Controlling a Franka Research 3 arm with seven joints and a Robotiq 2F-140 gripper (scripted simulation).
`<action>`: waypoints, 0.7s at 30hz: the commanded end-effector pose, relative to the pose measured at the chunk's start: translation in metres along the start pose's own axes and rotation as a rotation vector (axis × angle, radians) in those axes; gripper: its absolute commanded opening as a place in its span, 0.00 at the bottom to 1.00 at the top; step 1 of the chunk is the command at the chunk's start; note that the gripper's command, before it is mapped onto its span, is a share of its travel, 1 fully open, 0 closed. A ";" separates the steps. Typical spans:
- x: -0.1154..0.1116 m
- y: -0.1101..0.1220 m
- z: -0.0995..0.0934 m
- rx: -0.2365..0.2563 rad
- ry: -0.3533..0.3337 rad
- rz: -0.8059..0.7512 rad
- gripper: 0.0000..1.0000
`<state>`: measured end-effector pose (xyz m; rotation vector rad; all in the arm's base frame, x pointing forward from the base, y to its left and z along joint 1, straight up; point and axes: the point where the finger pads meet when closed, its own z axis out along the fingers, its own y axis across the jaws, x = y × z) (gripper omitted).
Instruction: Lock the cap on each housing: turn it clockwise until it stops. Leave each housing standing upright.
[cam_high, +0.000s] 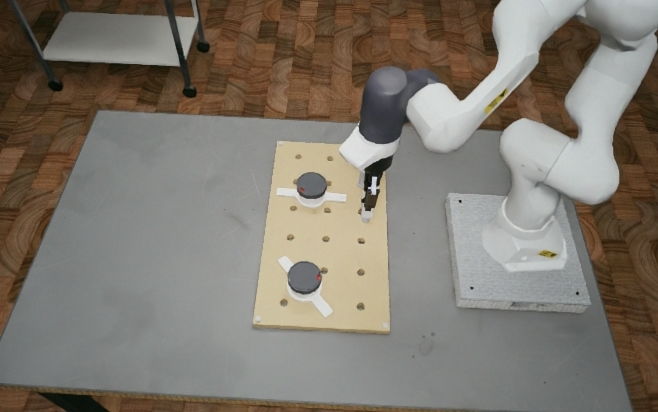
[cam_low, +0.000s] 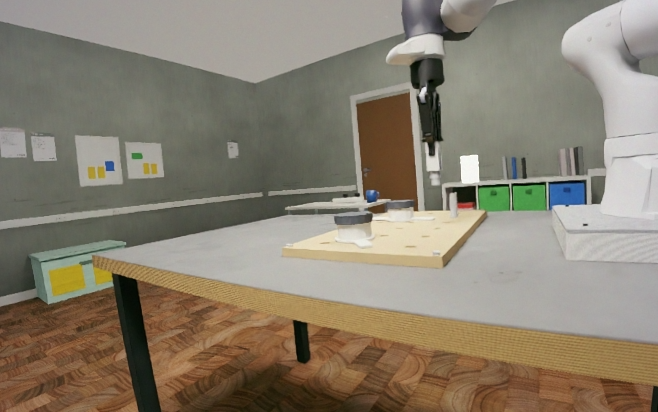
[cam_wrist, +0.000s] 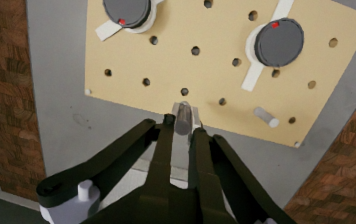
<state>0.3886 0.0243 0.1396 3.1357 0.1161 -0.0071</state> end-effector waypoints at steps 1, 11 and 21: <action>0.002 -0.001 0.002 0.003 0.005 0.014 0.10; 0.002 -0.001 0.010 0.003 0.005 0.014 0.10; 0.002 -0.001 0.021 0.003 0.005 0.014 0.10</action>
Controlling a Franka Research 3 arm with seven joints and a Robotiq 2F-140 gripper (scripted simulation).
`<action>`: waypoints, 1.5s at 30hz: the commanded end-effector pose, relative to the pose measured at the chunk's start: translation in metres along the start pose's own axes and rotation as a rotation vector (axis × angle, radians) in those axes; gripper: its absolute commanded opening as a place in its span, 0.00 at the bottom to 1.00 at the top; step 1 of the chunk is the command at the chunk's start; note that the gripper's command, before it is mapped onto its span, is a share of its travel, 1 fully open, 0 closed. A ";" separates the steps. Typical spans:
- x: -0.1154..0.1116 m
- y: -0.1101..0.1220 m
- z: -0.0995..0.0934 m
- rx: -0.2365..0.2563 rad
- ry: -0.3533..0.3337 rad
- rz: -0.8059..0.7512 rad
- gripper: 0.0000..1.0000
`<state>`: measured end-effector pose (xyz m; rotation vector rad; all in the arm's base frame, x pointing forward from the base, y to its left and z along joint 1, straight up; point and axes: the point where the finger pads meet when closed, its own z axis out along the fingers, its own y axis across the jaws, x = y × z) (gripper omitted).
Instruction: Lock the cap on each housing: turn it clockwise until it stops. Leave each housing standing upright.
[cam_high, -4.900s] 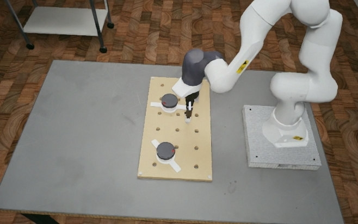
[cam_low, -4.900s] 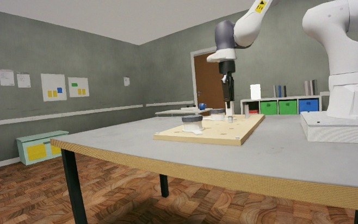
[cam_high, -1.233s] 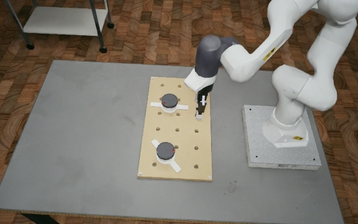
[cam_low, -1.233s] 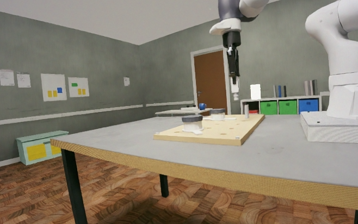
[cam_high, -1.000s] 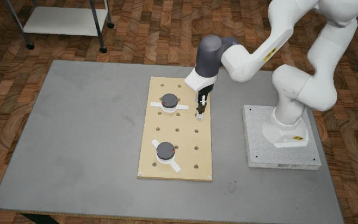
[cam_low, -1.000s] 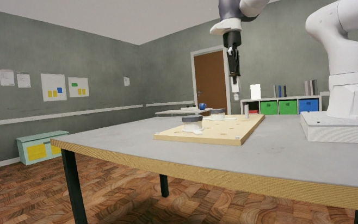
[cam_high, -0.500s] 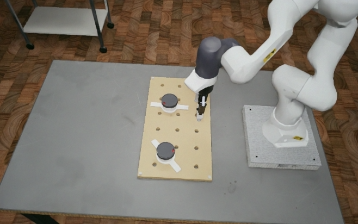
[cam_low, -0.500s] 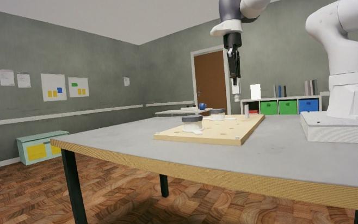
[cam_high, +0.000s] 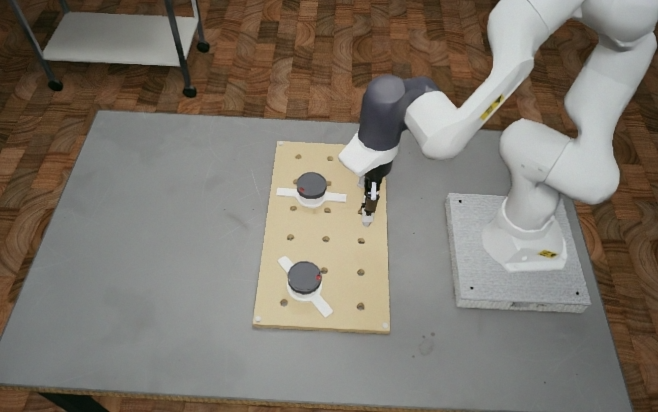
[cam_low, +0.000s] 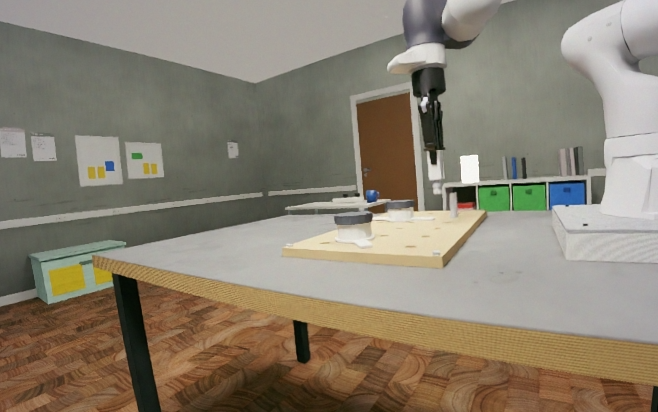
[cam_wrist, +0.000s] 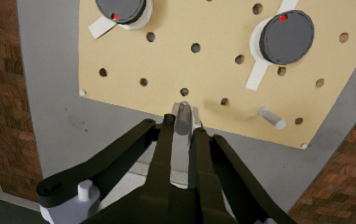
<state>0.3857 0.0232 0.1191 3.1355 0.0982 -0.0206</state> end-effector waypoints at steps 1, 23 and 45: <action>0.005 -0.002 0.002 0.004 0.013 0.003 0.10; 0.005 -0.002 0.038 0.004 0.013 0.003 0.10; 0.006 -0.002 0.067 0.004 0.013 0.003 0.10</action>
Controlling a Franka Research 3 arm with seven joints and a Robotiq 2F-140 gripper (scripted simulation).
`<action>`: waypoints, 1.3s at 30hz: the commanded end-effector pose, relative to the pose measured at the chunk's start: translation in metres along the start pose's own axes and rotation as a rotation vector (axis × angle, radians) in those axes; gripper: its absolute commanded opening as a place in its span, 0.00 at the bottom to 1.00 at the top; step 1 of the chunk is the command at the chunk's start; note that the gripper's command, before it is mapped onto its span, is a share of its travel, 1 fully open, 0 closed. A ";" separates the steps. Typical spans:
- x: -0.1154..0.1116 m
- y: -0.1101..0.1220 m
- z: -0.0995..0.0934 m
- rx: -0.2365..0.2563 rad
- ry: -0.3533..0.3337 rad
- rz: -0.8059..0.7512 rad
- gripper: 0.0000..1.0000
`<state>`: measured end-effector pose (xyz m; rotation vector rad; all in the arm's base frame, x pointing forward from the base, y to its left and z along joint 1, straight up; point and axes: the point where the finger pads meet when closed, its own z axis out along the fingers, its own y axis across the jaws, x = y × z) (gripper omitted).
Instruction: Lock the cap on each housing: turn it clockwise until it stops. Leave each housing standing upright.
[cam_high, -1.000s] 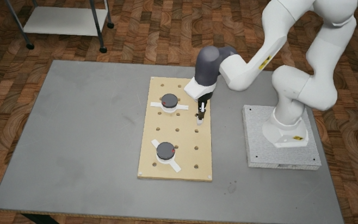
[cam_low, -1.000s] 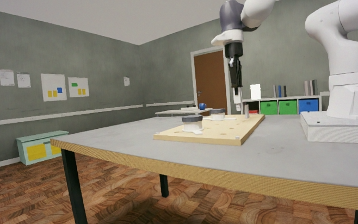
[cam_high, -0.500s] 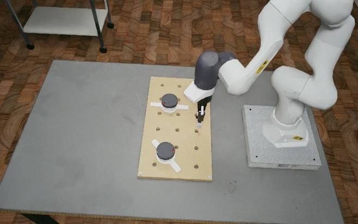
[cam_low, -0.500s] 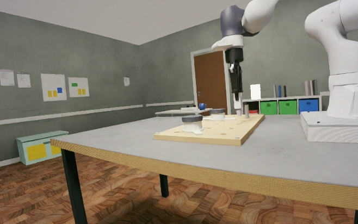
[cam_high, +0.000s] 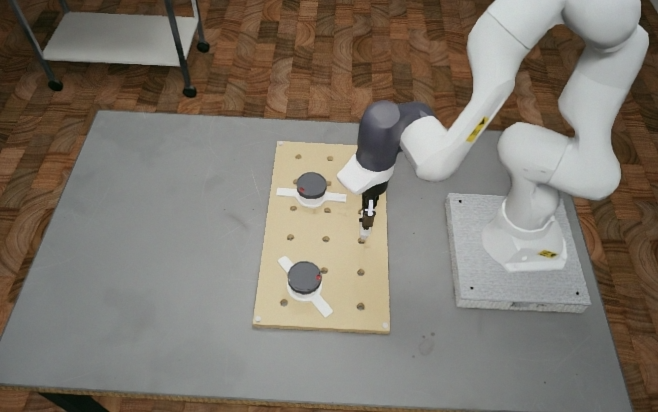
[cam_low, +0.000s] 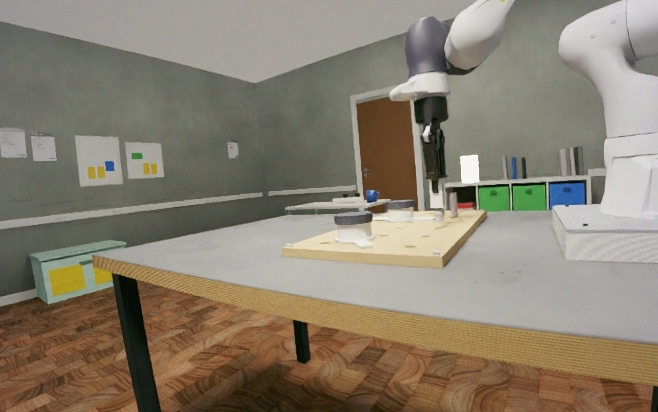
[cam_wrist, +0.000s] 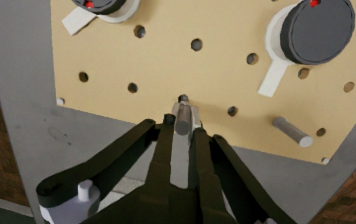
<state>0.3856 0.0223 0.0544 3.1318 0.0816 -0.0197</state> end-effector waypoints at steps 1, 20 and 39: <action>0.005 -0.003 0.003 0.008 0.013 -0.008 0.10; 0.005 -0.003 0.013 0.008 0.013 -0.008 0.10; 0.005 -0.003 0.014 0.008 0.013 -0.008 0.10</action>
